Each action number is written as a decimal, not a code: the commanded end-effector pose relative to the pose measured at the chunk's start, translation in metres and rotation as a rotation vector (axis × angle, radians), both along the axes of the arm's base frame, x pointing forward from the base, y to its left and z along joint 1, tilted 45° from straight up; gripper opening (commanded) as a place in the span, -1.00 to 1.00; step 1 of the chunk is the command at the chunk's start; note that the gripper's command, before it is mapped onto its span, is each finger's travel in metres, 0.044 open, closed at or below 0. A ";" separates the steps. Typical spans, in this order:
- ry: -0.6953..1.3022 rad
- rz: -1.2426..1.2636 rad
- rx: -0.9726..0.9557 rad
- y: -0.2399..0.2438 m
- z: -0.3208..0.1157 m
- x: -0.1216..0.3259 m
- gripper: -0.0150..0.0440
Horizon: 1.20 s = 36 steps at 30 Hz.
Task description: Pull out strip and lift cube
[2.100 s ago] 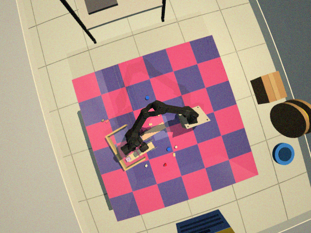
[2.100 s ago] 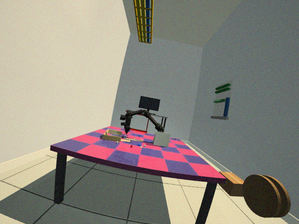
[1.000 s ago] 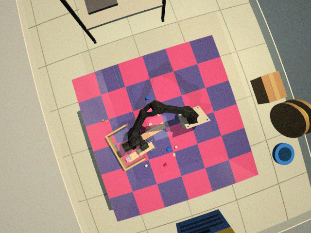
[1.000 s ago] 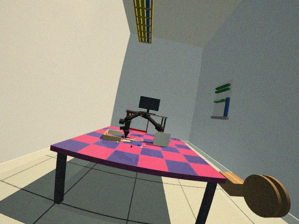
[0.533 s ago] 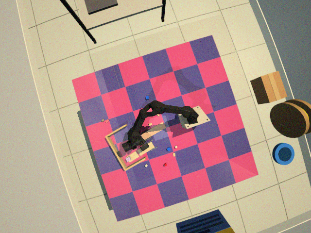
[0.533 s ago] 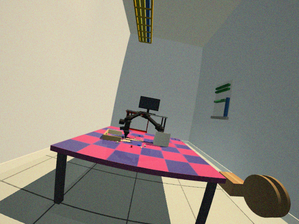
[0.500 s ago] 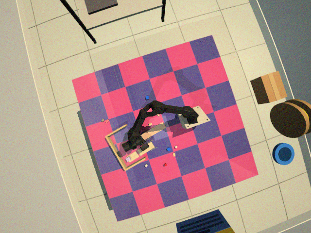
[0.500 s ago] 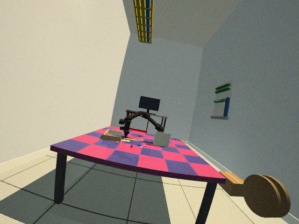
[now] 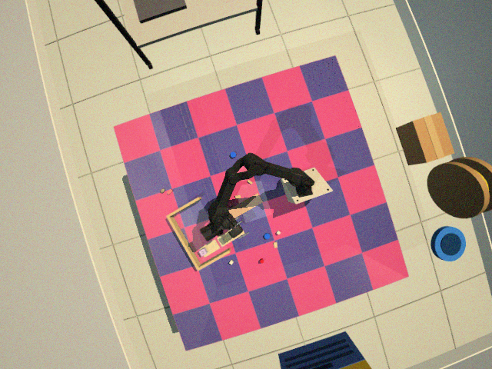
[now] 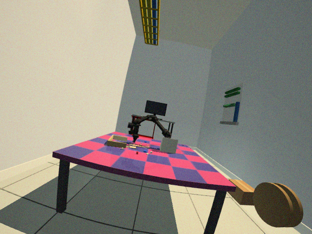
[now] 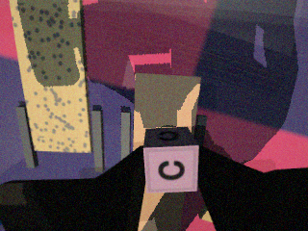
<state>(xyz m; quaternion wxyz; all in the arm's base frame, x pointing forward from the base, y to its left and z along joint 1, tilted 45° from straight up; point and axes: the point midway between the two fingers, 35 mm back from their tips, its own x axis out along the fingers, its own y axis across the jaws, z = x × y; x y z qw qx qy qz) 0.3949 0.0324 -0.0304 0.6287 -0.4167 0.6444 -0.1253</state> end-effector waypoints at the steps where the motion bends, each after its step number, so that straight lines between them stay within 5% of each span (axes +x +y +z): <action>1: 0.001 0.000 0.003 0.005 0.007 -0.018 -0.49; 36: 0.006 0.000 0.004 0.020 0.033 -0.096 -0.49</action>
